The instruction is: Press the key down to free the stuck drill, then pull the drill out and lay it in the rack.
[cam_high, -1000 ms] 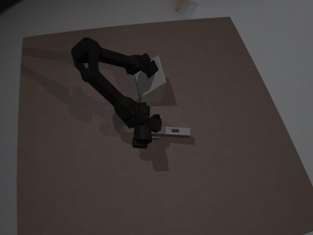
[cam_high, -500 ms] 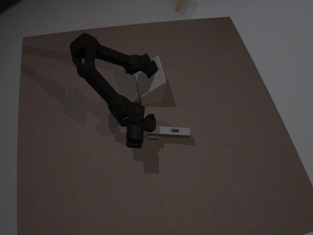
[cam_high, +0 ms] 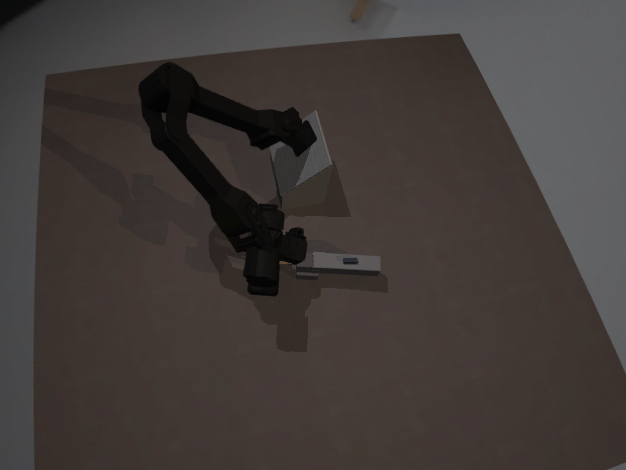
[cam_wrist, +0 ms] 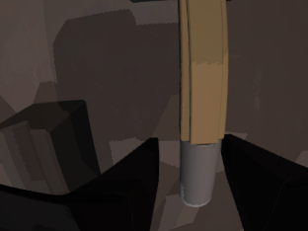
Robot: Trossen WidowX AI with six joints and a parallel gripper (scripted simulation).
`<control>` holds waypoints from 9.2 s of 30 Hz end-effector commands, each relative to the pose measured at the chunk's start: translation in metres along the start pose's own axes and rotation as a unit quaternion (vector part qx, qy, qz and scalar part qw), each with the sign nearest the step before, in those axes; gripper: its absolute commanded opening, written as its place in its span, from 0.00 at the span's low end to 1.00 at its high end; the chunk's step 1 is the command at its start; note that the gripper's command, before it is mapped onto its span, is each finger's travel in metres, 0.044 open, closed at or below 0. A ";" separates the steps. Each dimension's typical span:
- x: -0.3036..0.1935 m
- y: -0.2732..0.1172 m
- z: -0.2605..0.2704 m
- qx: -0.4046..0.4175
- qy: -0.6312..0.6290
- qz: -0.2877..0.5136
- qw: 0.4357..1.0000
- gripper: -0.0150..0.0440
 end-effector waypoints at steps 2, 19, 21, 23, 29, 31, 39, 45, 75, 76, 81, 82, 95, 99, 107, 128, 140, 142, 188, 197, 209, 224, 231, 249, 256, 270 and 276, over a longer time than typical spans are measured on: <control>0.000 0.000 0.000 0.000 0.001 0.000 1.000 0.70; 0.009 0.003 -0.002 -0.002 0.000 -0.002 1.000 1.00; 0.009 0.003 -0.002 -0.002 0.000 -0.002 1.000 1.00; 0.010 0.003 -0.002 -0.002 0.000 -0.002 1.000 1.00; 0.012 0.004 -0.002 -0.002 0.000 -0.002 1.000 1.00; 0.013 0.005 -0.003 -0.002 0.000 -0.002 1.000 1.00; 0.016 0.006 -0.003 -0.002 0.000 -0.002 1.000 1.00; 0.014 0.005 -0.004 -0.003 0.000 0.001 1.000 0.78; 0.011 0.002 -0.001 -0.002 0.000 -0.002 1.000 0.25; 0.009 0.002 -0.001 -0.002 0.000 -0.002 1.000 0.25; 0.001 0.003 0.000 -0.002 0.000 -0.002 1.000 0.25; 0.000 0.003 0.000 -0.002 0.000 -0.002 1.000 0.25; -0.021 0.004 0.003 -0.002 0.000 -0.001 1.000 0.25; -0.027 0.004 0.004 -0.002 0.000 -0.001 1.000 0.25; -0.040 0.004 0.006 -0.002 0.000 -0.001 1.000 0.25; -0.052 -0.004 0.010 -0.002 0.000 -0.001 1.000 0.25; -0.050 -0.013 0.010 -0.002 0.000 -0.001 1.000 0.25; -0.050 -0.014 0.010 -0.002 0.000 -0.001 1.000 0.25; -0.049 -0.039 0.029 -0.001 0.000 -0.002 1.000 0.25; -0.050 -0.040 0.047 -0.001 0.000 -0.002 1.000 0.25; -0.052 -0.042 0.072 -0.001 -0.001 -0.002 1.000 0.25; -0.052 -0.028 0.085 0.000 -0.001 -0.001 1.000 0.25; -0.051 -0.017 0.085 0.000 -0.001 -0.001 1.000 0.25; -0.052 0.005 0.085 0.000 -0.001 0.000 1.000 0.25; -0.053 0.007 0.085 0.002 -0.001 0.002 1.000 0.34; -0.053 0.007 0.085 0.002 -0.001 0.002 1.000 0.97; -0.051 -0.018 0.086 0.000 -0.001 -0.001 1.000 1.00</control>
Point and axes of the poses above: the point midway between the two fingers, 35 mm back from their tips, its own y axis out along the fingers, its own z axis across the jaws, x = y × z, the point moved 3 cm from there along -y, back along the fingers, and after that the axes turned 9 degrees about -y, right-handed, at the moved point
